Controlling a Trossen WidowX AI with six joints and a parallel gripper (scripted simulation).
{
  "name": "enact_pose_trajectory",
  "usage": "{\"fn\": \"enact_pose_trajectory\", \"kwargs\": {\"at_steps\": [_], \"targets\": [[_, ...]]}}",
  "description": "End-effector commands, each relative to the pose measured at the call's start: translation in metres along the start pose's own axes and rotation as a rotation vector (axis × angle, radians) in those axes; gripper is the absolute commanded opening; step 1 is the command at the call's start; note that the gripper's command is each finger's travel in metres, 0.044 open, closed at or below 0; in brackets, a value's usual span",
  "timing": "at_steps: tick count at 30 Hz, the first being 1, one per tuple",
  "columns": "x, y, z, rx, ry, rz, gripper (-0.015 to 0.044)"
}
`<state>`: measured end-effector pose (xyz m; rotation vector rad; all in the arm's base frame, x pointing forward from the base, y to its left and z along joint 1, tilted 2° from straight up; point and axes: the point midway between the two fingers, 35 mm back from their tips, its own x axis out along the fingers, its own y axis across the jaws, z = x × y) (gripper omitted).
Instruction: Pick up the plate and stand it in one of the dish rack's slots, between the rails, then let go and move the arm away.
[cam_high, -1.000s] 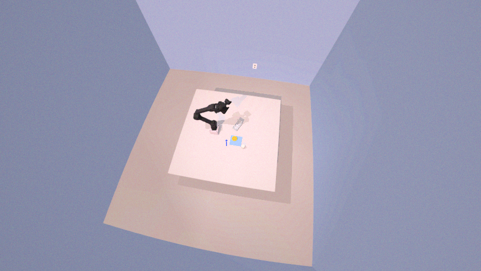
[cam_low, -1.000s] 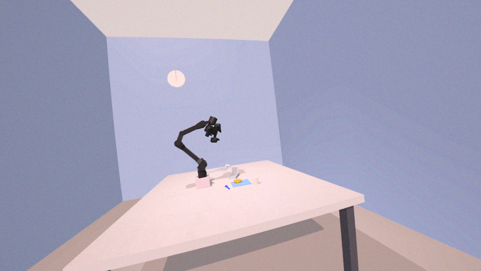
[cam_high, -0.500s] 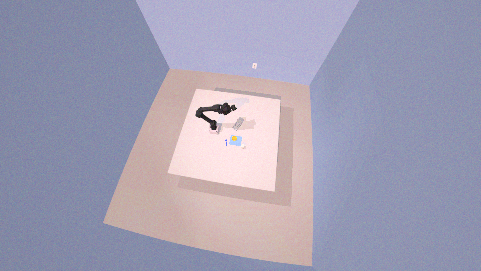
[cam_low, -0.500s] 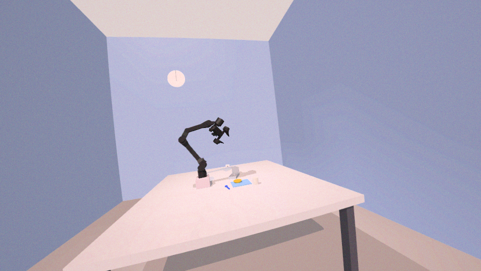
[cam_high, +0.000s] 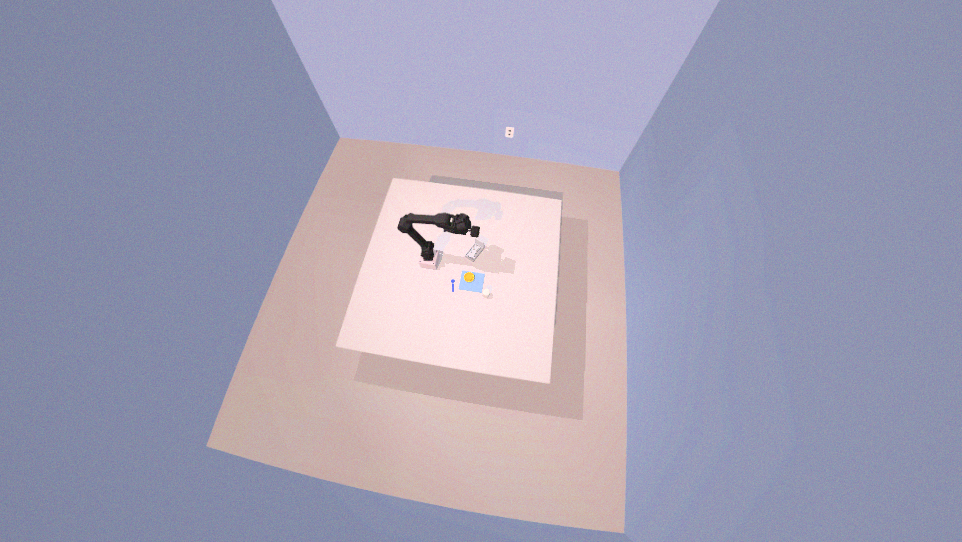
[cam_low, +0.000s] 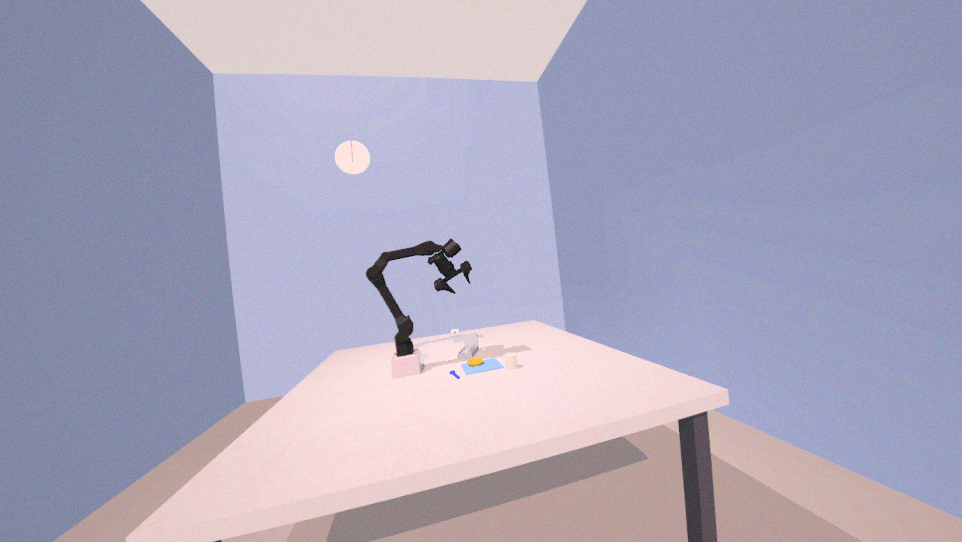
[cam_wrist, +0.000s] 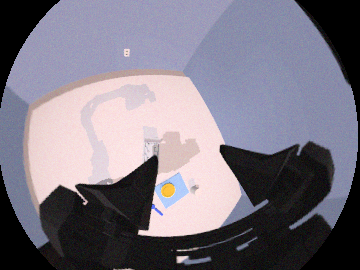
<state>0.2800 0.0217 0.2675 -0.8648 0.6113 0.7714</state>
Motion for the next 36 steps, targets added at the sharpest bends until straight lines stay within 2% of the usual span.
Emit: {"fn": "enact_pose_trajectory", "kwargs": {"at_steps": [1,36], "targets": [[0.007,-0.006,-0.017,0.131,0.066,0.016,0.04],[0.039,-0.012,-0.168,1.155,0.644,0.036,0.04]]}}
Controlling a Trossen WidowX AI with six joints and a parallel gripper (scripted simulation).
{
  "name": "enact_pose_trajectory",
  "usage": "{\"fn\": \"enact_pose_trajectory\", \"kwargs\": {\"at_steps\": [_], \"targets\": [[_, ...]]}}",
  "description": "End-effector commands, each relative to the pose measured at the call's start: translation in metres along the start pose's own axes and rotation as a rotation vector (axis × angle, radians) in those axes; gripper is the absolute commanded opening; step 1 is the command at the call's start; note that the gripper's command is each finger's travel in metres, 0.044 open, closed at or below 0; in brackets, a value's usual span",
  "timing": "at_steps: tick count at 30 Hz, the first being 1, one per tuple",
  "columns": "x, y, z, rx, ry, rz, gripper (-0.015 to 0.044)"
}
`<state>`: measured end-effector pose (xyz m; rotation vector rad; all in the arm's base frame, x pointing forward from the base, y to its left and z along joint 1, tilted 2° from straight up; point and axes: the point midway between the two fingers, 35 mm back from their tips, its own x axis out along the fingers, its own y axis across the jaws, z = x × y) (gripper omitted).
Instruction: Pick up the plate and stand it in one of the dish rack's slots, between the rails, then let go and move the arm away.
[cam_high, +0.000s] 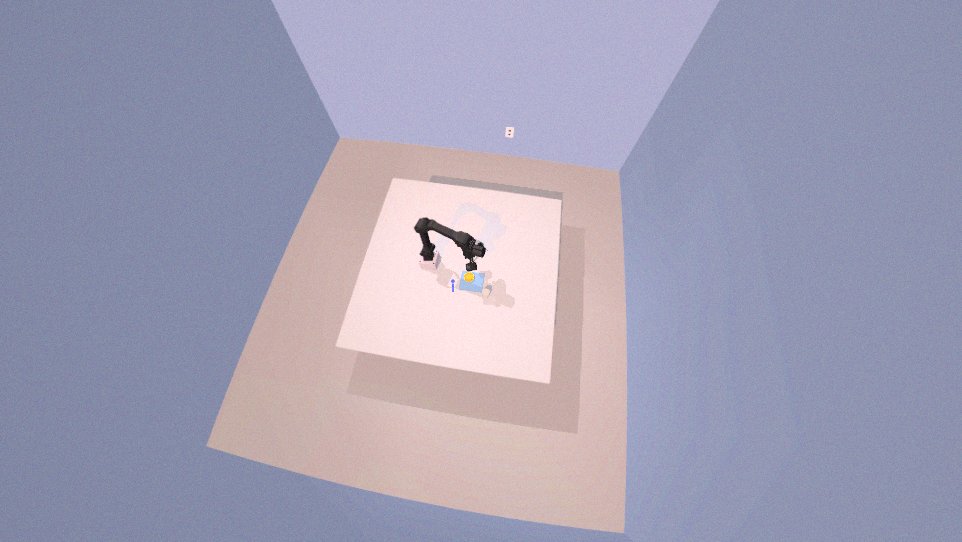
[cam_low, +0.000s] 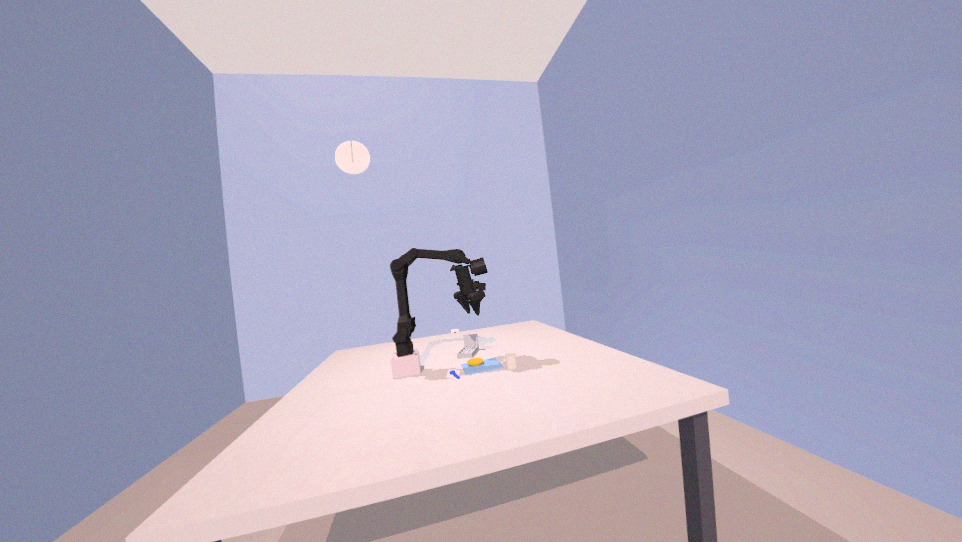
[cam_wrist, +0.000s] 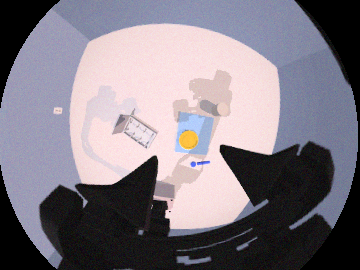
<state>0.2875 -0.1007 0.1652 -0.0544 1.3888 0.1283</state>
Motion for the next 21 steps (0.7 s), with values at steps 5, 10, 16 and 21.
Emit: {"fn": "enact_pose_trajectory", "kwargs": {"at_steps": [5,10,16,21], "targets": [[0.017,-0.026,-0.016,0.235,0.128,-0.031,0.04],[0.022,-0.033,-0.022,0.302,0.165,-0.042,0.04],[0.044,-0.033,-0.022,0.302,0.164,-0.042,0.04],[0.116,-0.026,-0.035,0.302,0.164,-0.041,0.04]]}}
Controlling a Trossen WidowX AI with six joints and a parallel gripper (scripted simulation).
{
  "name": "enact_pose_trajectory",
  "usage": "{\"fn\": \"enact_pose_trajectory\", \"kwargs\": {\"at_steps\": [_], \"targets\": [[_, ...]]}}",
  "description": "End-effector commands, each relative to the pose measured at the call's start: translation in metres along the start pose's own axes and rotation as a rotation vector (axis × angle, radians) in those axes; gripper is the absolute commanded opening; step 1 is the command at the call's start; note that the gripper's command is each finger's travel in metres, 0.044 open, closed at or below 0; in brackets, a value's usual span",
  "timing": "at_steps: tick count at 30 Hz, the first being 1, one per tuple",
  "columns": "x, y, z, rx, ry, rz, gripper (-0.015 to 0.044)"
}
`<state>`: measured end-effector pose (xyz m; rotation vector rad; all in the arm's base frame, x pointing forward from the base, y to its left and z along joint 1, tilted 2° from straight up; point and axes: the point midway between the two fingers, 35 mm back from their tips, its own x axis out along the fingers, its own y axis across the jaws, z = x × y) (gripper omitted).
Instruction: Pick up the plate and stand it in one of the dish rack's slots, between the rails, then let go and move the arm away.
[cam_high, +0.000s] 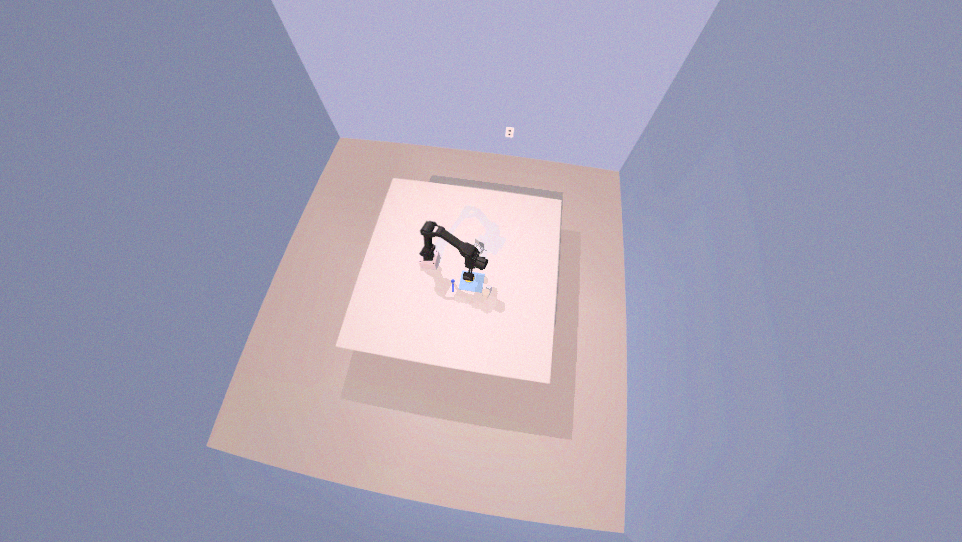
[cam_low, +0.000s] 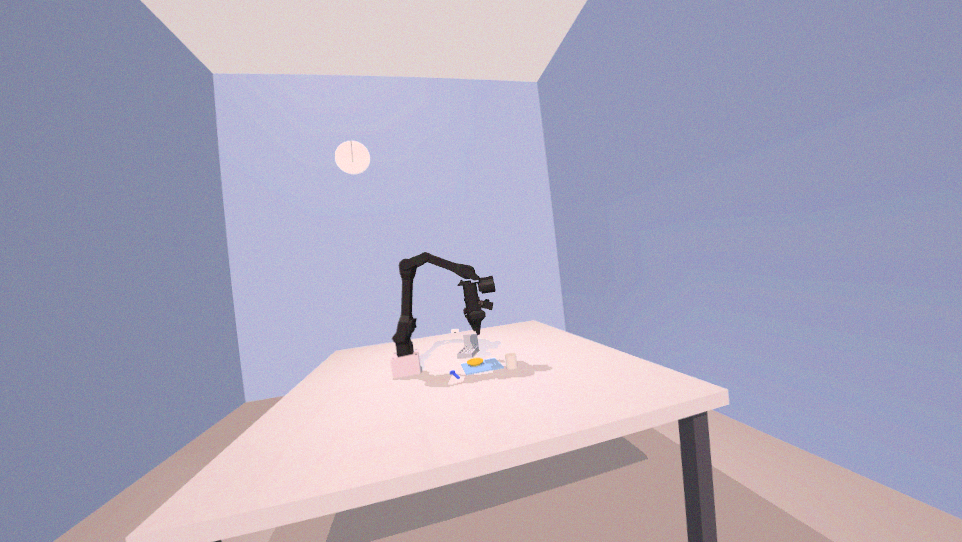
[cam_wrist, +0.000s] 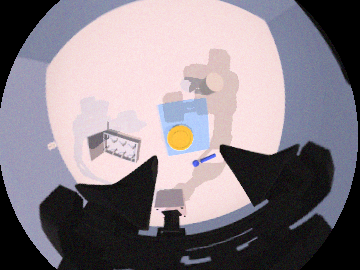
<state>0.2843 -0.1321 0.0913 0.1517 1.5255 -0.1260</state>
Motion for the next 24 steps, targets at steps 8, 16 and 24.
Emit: {"fn": "enact_pose_trajectory", "kwargs": {"at_steps": [8,16,24], "targets": [[0.067,0.007,-0.018,0.004,0.033,0.005,0.04],[0.08,0.006,-0.017,0.004,0.033,0.005,0.04],[0.093,0.006,-0.018,0.004,0.033,0.005,0.04]]}}
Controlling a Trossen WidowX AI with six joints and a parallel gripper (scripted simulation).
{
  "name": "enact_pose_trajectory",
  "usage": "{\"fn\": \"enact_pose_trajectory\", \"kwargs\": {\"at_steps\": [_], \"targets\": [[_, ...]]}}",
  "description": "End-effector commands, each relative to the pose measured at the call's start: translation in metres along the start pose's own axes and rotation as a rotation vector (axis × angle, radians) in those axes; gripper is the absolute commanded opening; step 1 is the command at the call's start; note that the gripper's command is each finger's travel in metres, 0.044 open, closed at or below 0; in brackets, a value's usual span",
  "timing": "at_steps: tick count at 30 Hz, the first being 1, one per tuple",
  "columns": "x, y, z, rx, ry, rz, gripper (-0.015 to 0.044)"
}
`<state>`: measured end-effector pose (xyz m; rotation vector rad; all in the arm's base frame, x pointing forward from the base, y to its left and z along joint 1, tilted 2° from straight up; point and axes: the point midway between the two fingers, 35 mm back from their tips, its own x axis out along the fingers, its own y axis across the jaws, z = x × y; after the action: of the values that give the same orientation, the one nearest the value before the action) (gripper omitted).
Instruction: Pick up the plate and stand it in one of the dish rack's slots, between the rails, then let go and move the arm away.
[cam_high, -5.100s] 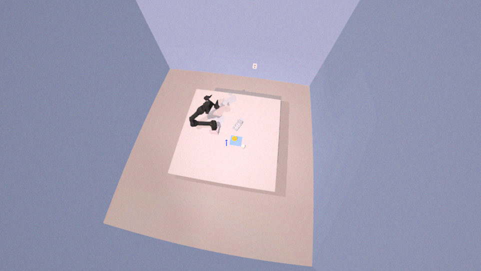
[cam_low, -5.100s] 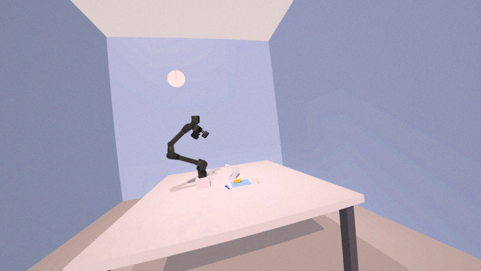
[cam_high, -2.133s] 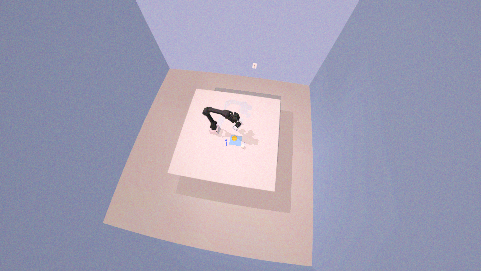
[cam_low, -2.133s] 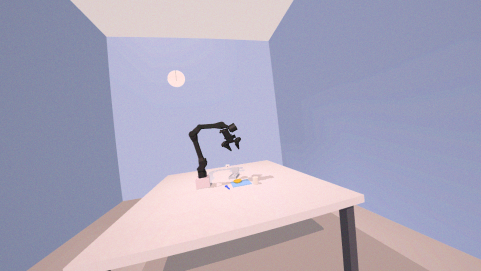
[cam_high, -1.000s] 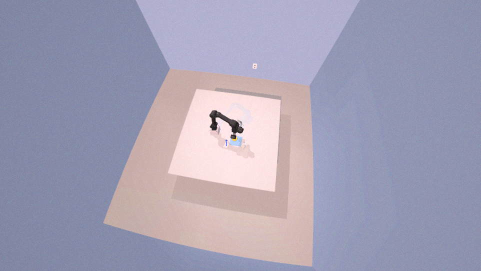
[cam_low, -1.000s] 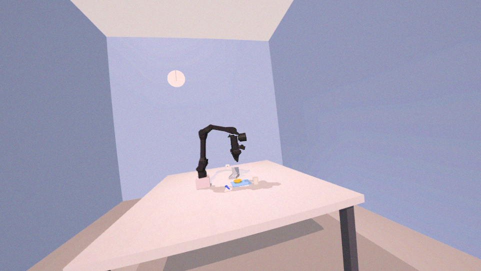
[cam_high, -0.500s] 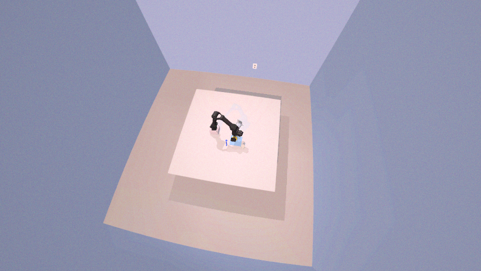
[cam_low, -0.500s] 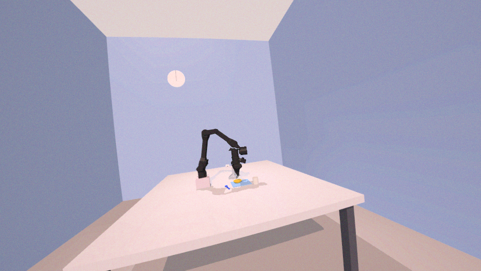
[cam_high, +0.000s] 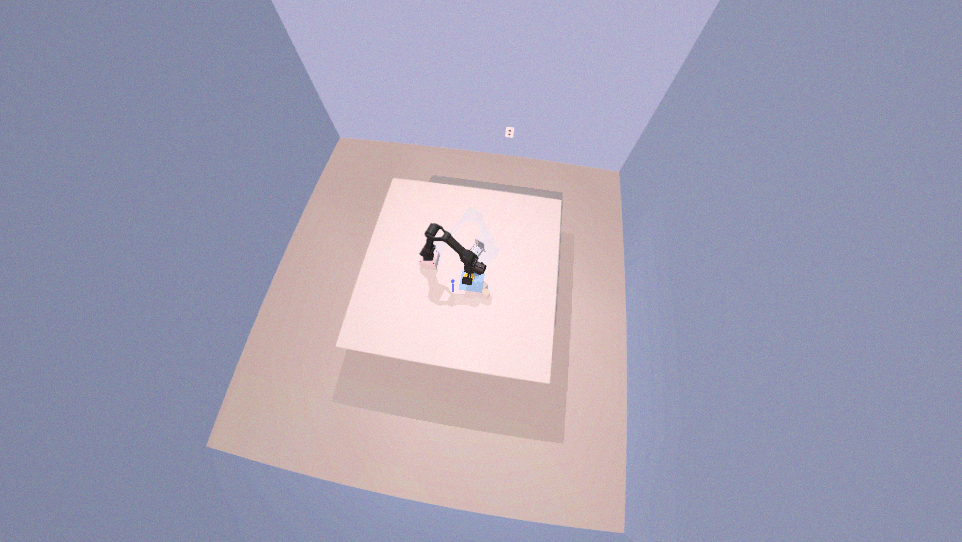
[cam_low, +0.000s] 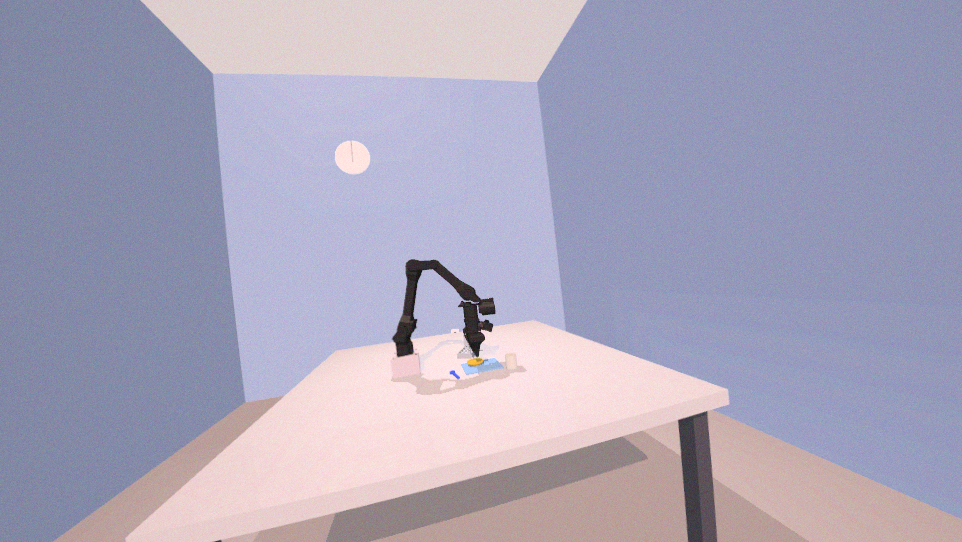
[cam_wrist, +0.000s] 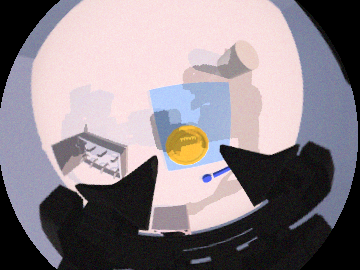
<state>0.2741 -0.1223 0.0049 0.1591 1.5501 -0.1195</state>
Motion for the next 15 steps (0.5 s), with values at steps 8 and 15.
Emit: {"fn": "enact_pose_trajectory", "kwargs": {"at_steps": [8,15], "targets": [[0.02,-0.001,-0.003,0.004,0.008,-0.001,0.04],[0.031,-0.001,-0.005,0.004,0.008,-0.001,0.04]]}}
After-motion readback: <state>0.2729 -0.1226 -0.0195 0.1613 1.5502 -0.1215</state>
